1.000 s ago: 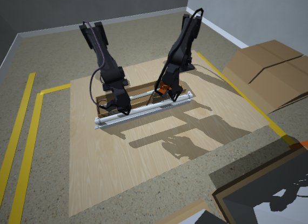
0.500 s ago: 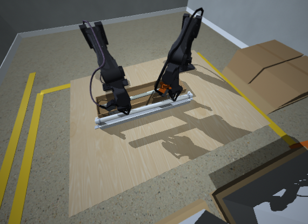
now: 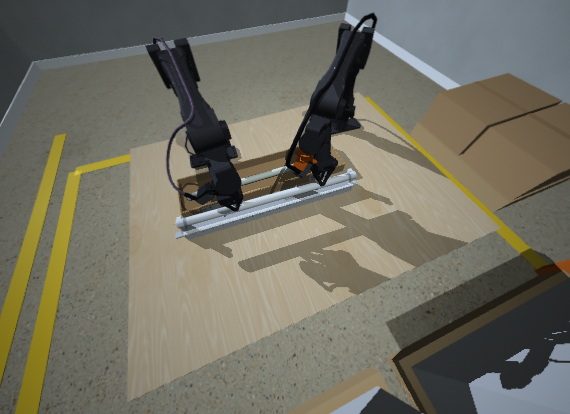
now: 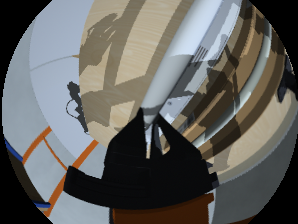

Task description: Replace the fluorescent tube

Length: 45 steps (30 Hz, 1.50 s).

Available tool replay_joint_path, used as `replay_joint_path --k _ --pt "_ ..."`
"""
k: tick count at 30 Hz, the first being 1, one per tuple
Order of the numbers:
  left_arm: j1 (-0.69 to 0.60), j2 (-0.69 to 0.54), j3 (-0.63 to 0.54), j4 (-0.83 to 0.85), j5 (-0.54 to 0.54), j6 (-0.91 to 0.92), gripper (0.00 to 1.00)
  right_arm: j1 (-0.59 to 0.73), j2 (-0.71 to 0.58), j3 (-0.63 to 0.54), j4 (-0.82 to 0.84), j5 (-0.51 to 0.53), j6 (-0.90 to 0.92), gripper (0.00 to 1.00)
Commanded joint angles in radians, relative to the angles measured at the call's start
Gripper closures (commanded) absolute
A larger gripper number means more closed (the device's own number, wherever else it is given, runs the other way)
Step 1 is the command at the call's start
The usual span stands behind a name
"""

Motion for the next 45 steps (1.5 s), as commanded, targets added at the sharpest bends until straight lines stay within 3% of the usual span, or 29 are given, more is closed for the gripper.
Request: replay_joint_path --k 1,14,16,18,27,29,34,39,45 --pt "-0.015 -0.043 -0.009 0.020 -0.007 -0.018 0.89 0.014 -0.032 -0.013 -0.018 0.006 0.011 0.89" --pt "-0.010 -0.057 0.012 0.023 0.003 -0.016 0.89 0.004 -0.042 0.001 -0.009 -0.003 0.002 0.89" --pt "-0.014 -0.052 -0.032 0.028 0.002 -0.017 0.89 0.009 -0.029 -0.043 0.018 -0.003 0.006 0.89" --pt "-0.013 -0.052 -0.004 0.029 0.002 -0.016 0.89 0.010 -0.021 0.010 -0.018 0.009 0.004 0.89" --pt "-0.020 -0.057 0.007 0.028 -0.004 -0.020 0.89 0.011 -0.041 -0.045 -0.019 0.006 0.011 0.89" --pt "-0.011 -0.041 -0.009 0.031 0.000 -0.018 0.89 0.009 -0.017 0.013 -0.007 0.001 0.004 0.89" --pt "-0.004 -0.042 -0.018 0.035 0.001 -0.018 0.89 0.010 -0.006 0.027 0.001 -0.001 0.000 0.89" --pt "-0.021 -0.057 -0.020 0.029 -0.003 -0.023 0.89 0.018 -0.047 -0.051 0.009 0.000 0.009 0.89" --pt "-0.025 -0.061 -0.019 0.011 -0.002 -0.027 0.89 0.017 -0.054 -0.014 -0.015 0.004 -0.002 0.89"
